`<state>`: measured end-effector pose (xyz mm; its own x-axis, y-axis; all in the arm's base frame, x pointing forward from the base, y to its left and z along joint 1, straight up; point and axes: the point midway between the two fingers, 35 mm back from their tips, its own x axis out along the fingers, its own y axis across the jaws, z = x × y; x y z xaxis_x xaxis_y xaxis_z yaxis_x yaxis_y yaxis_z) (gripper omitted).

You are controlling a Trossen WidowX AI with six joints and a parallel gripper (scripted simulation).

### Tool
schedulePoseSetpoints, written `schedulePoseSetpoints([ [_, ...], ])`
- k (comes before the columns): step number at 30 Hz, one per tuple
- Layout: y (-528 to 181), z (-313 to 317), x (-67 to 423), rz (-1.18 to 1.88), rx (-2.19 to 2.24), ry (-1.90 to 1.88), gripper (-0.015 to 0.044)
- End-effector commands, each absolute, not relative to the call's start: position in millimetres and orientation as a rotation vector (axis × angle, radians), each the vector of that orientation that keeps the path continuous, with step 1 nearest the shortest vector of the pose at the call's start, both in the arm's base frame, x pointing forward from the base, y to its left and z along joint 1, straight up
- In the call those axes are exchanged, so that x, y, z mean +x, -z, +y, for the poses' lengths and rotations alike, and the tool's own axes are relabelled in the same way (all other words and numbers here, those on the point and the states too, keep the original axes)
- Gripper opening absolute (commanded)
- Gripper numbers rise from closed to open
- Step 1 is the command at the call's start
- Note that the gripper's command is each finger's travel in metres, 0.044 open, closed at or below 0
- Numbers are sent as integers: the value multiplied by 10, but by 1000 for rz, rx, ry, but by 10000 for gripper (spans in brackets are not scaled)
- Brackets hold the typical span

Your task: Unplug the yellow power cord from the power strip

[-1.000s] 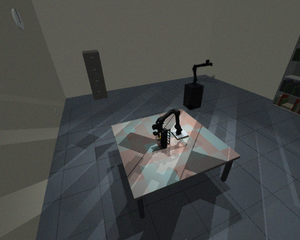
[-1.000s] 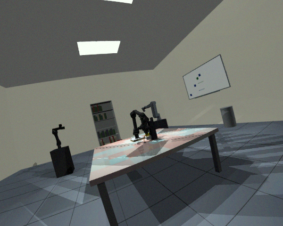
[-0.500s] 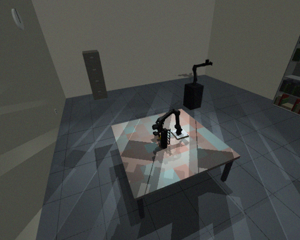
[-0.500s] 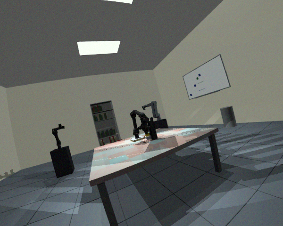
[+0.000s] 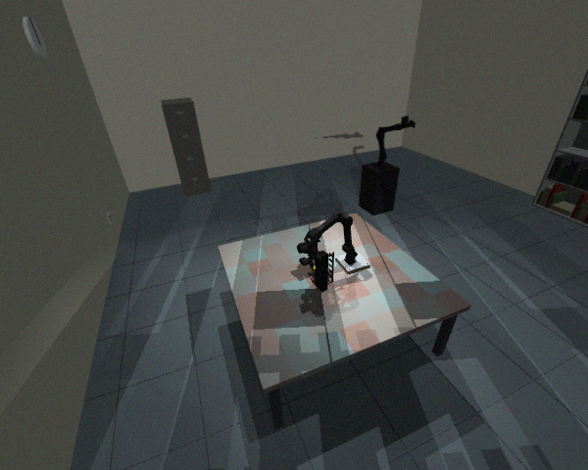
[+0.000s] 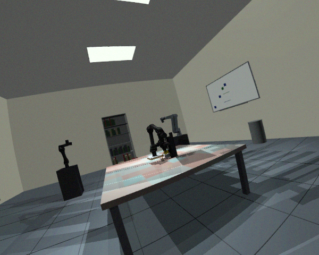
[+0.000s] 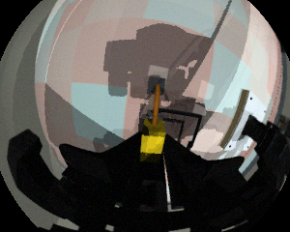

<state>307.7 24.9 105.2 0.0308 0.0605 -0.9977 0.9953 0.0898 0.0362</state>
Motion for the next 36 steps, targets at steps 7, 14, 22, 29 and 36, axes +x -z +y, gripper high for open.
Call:
schedulePoseSetpoints([
  [7,-1061,-110,3118,1212,1179,1134,0],
  [14,-1066,-226,3114,1213,1179,1136,0],
  [22,-1068,-316,3093,1214,1179,1138,26],
  [29,-1066,-293,3081,1216,1180,1139,210],
  [36,-1093,-421,3098,1215,1179,1139,394],
])
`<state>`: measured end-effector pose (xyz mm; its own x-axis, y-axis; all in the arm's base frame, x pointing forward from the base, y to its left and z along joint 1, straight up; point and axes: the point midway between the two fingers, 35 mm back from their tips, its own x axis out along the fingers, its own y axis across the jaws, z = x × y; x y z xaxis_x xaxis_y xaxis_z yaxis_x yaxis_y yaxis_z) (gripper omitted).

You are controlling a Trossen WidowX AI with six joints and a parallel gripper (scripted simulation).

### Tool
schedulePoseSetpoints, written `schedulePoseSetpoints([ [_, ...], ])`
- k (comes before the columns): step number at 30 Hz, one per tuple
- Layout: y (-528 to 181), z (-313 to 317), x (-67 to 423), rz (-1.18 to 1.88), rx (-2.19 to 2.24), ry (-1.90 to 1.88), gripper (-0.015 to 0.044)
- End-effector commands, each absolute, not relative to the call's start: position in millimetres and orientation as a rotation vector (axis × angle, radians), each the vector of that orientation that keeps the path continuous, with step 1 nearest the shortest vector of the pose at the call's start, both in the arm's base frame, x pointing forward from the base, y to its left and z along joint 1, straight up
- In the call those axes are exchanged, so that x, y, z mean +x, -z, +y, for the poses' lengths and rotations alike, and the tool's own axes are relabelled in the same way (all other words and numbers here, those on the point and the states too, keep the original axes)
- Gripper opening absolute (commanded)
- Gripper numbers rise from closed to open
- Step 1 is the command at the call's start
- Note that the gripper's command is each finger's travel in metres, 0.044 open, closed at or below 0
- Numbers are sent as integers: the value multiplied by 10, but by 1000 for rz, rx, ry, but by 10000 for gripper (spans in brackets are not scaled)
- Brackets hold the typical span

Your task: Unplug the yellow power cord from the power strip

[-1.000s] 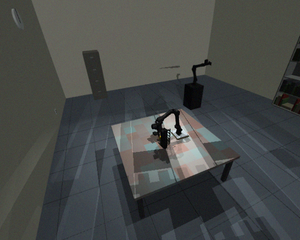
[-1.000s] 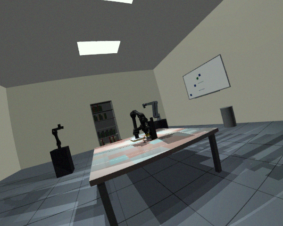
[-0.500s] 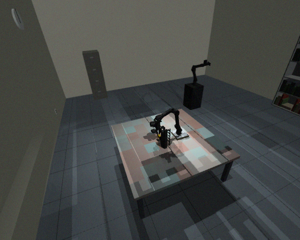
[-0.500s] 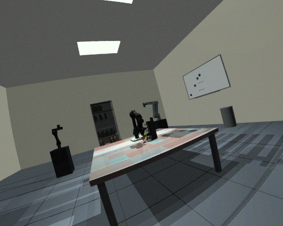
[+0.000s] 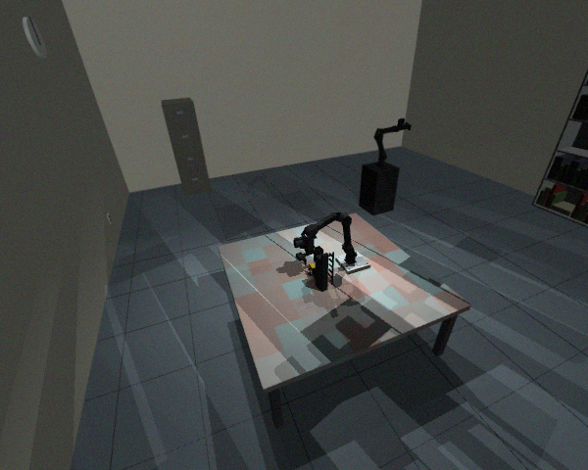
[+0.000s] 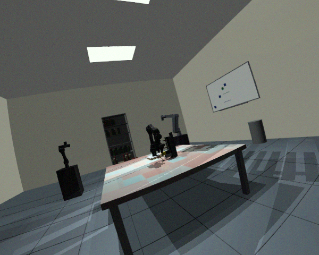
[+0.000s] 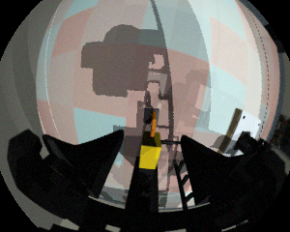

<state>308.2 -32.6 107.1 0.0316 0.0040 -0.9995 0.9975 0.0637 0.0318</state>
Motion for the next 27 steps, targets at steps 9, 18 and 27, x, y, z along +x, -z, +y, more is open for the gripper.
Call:
schedulePoseSetpoints([
  [9,-1188,-896,3113,1212,1176,1141,440],
  [18,-1188,-896,3113,1212,1176,1141,440],
  [27,-1188,-896,3113,1212,1176,1141,440],
])
